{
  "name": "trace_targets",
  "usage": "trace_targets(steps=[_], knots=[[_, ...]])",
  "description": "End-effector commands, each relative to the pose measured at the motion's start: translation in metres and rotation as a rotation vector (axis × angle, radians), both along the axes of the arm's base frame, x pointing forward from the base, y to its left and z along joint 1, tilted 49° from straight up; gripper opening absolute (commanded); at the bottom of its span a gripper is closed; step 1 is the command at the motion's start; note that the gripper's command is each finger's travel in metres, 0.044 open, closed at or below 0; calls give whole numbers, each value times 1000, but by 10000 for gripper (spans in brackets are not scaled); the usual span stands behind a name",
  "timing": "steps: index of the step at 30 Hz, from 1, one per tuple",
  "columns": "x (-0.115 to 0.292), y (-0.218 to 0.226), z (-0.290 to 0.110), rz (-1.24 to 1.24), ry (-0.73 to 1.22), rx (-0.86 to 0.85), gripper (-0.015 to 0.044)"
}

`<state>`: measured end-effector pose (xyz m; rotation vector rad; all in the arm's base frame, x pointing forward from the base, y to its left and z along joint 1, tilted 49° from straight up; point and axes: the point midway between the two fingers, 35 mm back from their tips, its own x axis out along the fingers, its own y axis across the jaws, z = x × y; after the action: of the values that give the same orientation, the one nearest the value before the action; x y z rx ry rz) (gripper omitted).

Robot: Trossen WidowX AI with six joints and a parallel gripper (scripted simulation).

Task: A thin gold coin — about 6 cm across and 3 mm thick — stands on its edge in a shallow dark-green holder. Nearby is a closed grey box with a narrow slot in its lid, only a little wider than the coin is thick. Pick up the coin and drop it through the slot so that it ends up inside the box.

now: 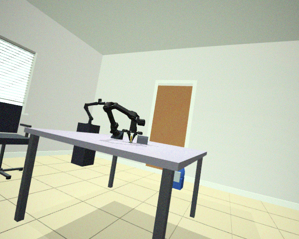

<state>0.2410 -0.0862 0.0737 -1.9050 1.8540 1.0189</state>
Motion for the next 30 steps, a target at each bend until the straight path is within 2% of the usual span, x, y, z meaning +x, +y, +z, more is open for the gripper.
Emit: trace_targets(steps=[1, 3, 17, 30], knots=[[-1, -2, -1, 2, 6, -4, 29], [-1, -2, -1, 2, 6, -4, 0], [1, 4, 3, -5, 3, 1, 0], [7, 28, 22, 0, 4, 7, 0]])
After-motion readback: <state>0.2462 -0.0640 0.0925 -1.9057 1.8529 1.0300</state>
